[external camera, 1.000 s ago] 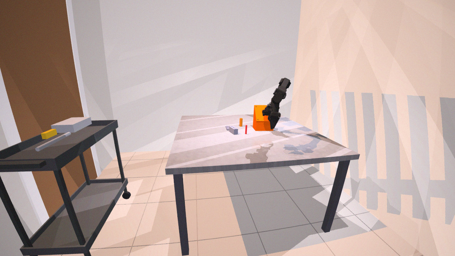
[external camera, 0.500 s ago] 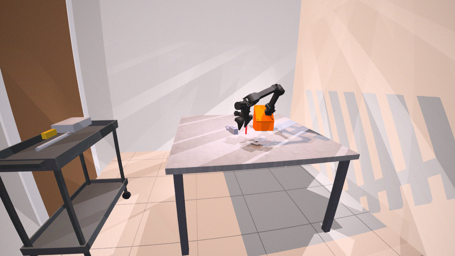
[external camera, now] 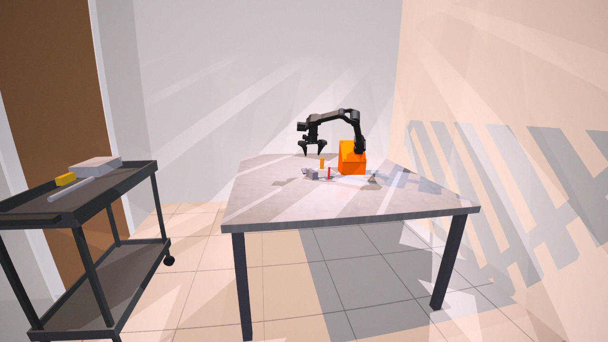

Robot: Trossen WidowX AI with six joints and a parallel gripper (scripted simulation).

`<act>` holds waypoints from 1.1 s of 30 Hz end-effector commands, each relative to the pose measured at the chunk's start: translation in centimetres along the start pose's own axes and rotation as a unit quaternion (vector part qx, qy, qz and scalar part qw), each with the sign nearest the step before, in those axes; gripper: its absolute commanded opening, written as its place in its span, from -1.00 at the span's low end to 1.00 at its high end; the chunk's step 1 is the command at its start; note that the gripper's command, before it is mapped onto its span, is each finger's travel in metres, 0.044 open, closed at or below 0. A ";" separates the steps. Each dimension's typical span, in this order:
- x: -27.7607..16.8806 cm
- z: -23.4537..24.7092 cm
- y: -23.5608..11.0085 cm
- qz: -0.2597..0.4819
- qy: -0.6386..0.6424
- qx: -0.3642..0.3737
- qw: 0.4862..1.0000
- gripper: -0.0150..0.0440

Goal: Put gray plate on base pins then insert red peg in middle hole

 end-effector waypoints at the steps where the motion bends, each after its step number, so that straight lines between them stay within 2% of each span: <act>1: -0.3 -0.2 0.3 0.014 -0.002 -0.006 1.000 1.00; 4: -0.3 -0.2 0.6 0.014 -0.002 -0.006 1.000 1.00; 9: -0.5 -0.3 6.6 0.016 -0.002 -0.005 1.000 1.00; 33: -0.6 -0.2 10.0 0.016 -0.002 -0.005 1.000 1.00</act>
Point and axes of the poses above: the point midway between the two fingers, 35 mm back from their tips, its own y axis out along the fingers, its own z axis across the jaws, x = y × z, the point moved 7 cm from there along -y, back along the fingers, and after that the axes turned 12 degrees about y, right-handed, at the moved point
